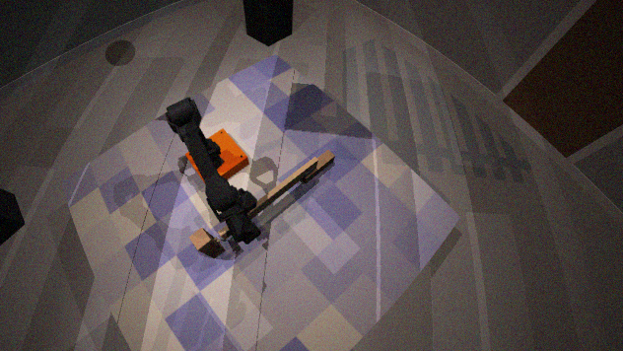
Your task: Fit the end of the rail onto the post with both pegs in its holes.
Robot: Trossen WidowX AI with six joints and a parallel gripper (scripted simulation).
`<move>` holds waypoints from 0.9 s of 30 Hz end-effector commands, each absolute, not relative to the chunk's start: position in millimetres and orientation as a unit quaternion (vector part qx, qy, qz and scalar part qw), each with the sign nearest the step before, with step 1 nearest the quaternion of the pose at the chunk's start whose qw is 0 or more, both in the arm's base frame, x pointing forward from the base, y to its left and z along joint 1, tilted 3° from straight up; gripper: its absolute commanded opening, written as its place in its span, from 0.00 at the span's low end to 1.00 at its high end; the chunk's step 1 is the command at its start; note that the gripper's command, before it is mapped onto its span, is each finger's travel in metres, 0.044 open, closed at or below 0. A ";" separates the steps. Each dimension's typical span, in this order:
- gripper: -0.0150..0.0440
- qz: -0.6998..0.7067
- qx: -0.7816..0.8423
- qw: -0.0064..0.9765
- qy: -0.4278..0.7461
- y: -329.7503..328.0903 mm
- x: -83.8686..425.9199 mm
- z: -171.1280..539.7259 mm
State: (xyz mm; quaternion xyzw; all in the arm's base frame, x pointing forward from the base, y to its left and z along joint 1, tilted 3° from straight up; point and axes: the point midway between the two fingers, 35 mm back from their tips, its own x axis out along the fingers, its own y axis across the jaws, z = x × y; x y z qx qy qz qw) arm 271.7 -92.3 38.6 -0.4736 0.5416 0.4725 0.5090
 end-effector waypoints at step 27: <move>0.25 0.470 -0.477 0.509 0.540 -102.7 272.6 40.6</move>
